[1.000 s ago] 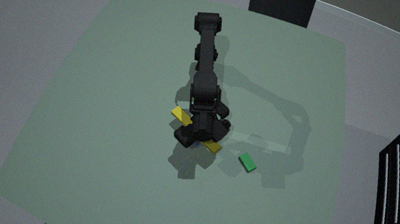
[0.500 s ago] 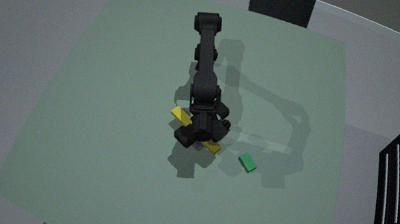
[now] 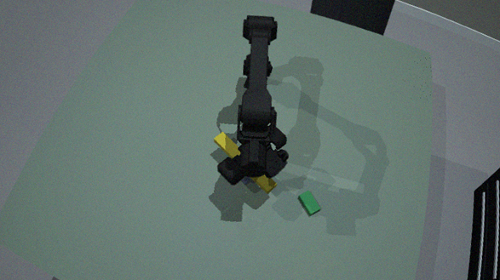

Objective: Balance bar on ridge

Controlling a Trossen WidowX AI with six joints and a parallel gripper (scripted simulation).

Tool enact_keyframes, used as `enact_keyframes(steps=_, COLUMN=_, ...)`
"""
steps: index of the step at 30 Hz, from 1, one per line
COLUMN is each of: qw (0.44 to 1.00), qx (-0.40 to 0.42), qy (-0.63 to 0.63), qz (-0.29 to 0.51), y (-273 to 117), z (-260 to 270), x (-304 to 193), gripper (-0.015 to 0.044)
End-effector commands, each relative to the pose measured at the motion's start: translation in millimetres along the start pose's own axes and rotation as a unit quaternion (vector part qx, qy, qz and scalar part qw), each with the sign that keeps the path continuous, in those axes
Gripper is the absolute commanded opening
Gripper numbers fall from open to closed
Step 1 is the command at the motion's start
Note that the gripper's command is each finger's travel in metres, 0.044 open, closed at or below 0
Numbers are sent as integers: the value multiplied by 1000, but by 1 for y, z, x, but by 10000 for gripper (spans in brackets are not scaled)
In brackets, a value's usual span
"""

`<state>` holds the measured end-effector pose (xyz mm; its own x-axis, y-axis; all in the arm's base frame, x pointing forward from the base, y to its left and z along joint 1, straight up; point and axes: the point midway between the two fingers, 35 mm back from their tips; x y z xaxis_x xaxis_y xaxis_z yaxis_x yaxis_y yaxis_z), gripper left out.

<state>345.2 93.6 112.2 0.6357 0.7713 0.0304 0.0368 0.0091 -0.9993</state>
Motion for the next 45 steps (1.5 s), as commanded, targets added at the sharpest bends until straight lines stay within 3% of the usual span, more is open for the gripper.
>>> enact_keyframes(steps=1, qw=1000, qx=1, qy=1, qz=1, y=1, z=0, x=0, gripper=0)
enact_keyframes(steps=38, qw=1000, qx=0, qy=0, qz=0, y=0, z=0, x=0, gripper=0)
enact_keyframes(steps=45, qw=1000, qx=0, qy=0, qz=0, y=0, z=0, x=0, gripper=167)
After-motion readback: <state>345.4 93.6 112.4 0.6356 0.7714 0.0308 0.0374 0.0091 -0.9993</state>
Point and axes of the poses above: the point midway between the two fingers, 35 mm back from their tips, its own y axis out along the fingers, its own z axis across the jaws, x = y × z, and after that the axes turned 10 degrees about y, right-handed
